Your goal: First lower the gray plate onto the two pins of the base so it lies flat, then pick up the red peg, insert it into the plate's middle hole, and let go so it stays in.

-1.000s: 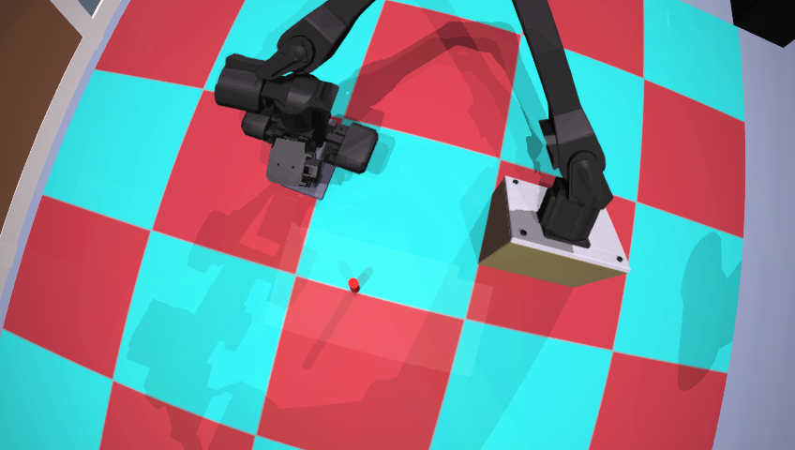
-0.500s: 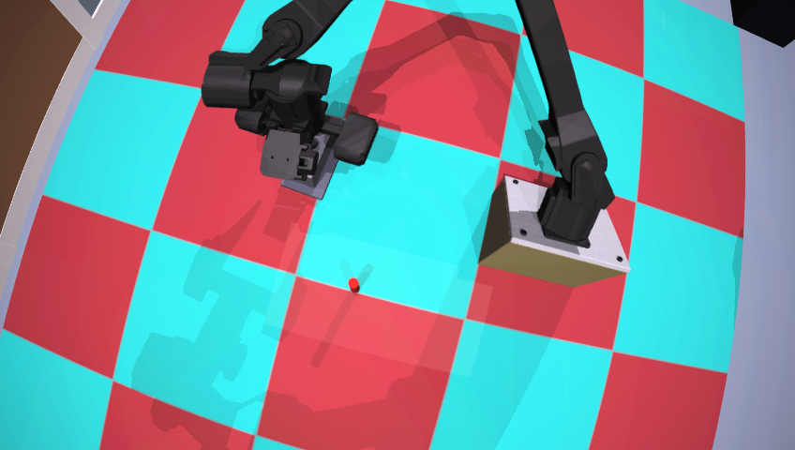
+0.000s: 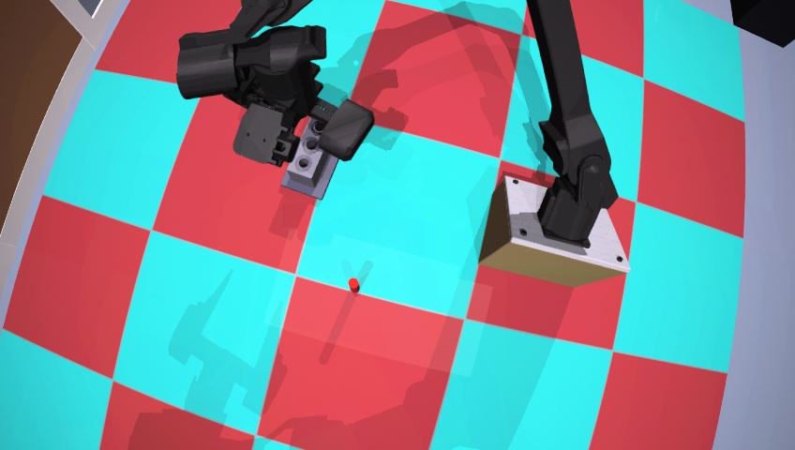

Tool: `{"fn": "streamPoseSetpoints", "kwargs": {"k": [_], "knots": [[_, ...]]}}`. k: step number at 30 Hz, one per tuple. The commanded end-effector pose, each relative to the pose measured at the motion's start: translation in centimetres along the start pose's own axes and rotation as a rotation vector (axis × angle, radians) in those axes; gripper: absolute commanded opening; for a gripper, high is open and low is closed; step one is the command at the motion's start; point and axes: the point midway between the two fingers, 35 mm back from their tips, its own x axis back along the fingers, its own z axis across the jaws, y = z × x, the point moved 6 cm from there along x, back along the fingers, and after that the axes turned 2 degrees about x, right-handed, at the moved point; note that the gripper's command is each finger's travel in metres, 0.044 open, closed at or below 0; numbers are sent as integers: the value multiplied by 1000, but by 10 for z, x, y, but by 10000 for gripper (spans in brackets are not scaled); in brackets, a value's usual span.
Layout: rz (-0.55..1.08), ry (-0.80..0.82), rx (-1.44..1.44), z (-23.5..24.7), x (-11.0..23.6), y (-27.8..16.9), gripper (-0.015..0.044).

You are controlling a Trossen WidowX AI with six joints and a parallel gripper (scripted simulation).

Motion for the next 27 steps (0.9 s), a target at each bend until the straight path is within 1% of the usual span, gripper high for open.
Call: {"fn": "streamPoseSetpoints", "kwargs": {"k": [1,12,27], "knots": [[-14,4,-271,16,4,25,440],[-24,25,-1151,66,6,82,440],[-9,29,-1783,113,4,119,440]]}}
